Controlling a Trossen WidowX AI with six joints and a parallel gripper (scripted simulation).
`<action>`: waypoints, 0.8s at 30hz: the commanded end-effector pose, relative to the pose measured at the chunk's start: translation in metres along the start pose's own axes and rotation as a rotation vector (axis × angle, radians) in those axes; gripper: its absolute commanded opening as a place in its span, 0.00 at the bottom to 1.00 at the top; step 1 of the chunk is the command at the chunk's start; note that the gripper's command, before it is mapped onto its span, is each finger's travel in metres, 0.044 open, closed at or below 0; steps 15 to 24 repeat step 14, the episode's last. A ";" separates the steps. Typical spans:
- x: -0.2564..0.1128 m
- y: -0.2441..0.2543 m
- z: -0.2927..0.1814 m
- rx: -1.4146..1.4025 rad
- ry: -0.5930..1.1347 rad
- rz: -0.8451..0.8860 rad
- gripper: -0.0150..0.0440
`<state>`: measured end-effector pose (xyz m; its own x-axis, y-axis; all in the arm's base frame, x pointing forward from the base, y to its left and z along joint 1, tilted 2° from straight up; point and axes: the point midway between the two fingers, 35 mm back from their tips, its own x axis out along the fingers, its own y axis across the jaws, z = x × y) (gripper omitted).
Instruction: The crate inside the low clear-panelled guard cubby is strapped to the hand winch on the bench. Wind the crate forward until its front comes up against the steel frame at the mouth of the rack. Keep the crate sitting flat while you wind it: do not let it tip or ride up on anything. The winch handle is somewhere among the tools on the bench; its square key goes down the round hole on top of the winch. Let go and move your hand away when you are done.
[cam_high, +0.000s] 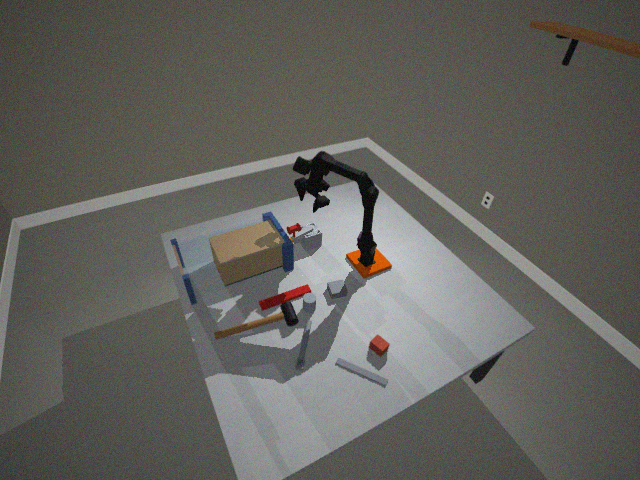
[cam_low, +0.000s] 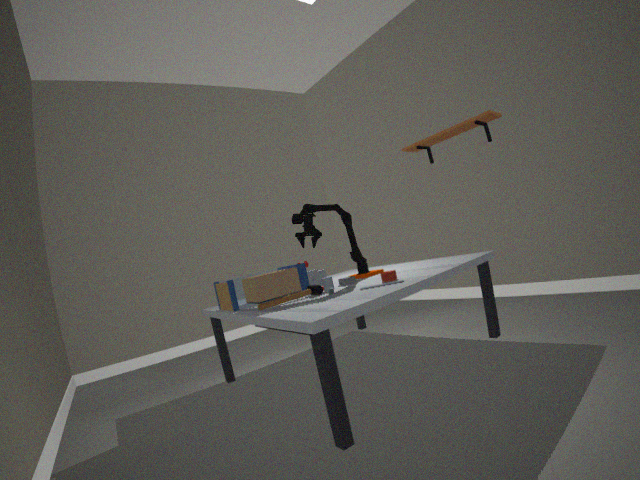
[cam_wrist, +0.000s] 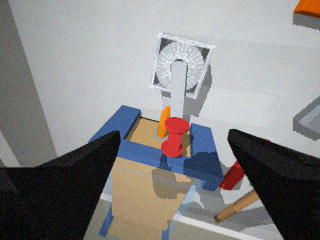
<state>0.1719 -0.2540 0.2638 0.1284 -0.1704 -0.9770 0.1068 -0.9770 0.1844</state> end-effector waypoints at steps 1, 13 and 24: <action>-0.003 0.019 0.041 0.003 0.002 0.009 1.00; -0.004 0.022 0.050 0.003 0.002 0.011 1.00; -0.004 0.022 0.050 0.003 0.002 0.011 1.00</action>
